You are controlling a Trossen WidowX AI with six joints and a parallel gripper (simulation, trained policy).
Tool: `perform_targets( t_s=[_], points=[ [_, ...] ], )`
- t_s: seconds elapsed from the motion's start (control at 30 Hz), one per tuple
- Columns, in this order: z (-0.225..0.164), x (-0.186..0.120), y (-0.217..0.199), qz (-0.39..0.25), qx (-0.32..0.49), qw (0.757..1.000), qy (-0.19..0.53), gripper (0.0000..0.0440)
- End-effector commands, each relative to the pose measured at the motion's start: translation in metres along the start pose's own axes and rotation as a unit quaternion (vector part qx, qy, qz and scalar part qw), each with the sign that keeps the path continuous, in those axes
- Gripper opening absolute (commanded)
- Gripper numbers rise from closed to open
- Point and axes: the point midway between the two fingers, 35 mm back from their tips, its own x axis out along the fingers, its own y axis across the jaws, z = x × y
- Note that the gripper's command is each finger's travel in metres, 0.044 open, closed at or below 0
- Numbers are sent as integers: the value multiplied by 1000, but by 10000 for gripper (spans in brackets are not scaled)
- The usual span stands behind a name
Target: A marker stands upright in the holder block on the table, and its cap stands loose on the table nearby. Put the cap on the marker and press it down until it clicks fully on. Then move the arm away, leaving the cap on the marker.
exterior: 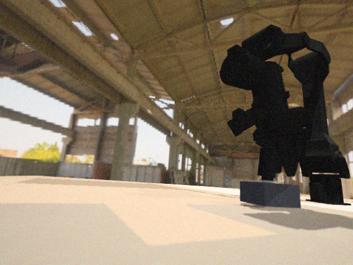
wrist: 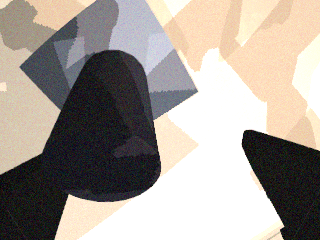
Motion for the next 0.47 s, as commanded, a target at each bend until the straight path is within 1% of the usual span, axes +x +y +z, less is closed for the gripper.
perform_targets(
  t_s=[0.0,0.17,0.43],
  points=[
    [1,-11,3,20,-3,1000,-14,440],
    [2,-30,5,38,-7,999,-29,440],
    [3,-47,5,60,-13,997,-47,440]
  ],
)
